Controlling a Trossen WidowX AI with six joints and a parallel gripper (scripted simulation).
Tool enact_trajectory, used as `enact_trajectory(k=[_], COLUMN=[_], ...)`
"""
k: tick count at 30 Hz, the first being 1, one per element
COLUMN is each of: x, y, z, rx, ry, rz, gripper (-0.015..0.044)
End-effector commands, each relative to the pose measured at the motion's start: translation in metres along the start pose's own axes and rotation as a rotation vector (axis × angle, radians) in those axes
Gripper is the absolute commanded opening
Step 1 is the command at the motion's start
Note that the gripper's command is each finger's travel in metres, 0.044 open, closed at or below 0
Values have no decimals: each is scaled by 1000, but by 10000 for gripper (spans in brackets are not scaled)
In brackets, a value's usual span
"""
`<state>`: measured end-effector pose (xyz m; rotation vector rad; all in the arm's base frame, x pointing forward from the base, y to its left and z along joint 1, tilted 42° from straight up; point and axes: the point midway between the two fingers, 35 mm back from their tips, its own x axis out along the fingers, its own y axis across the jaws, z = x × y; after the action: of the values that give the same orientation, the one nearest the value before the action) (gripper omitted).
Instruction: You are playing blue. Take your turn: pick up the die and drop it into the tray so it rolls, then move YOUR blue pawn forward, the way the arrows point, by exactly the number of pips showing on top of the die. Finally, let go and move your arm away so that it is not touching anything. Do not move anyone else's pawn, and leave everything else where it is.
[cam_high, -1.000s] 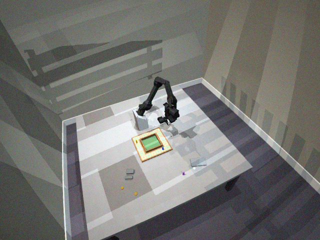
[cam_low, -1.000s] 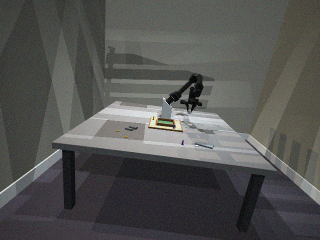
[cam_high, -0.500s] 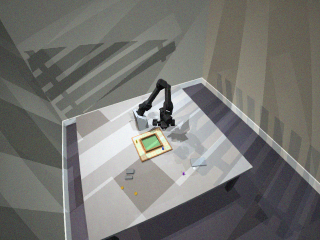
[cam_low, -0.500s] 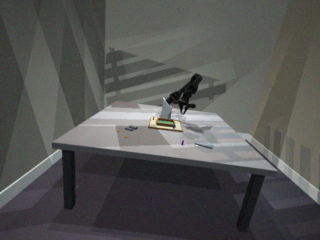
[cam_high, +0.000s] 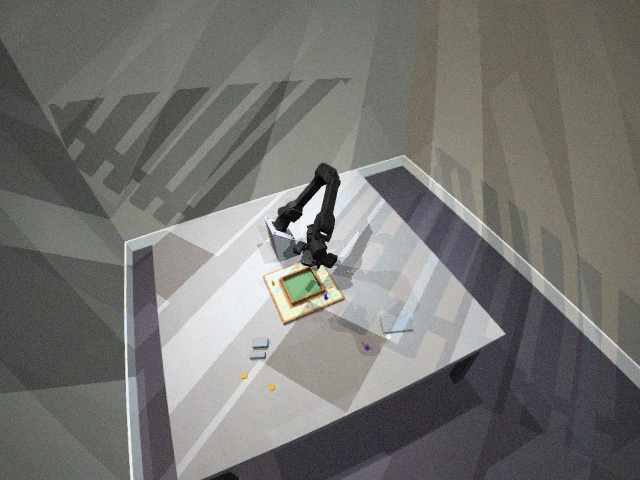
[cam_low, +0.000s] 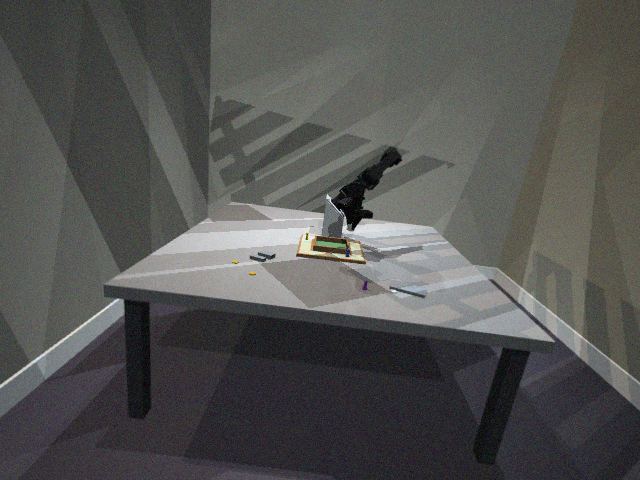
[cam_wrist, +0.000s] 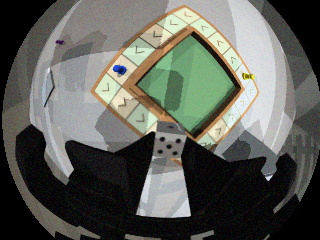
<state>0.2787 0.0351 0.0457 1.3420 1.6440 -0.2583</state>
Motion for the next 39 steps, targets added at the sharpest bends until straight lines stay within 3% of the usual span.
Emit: enact_trajectory(k=[1,16,22,39], x=[4,19,20,34], y=[-11,-44,-46,-58], z=[14,59,61,58], rx=[127,610,633,630], ry=[0,23,9,-484], rz=[-9,15,0,-258], gripper=[0,0,0,0])
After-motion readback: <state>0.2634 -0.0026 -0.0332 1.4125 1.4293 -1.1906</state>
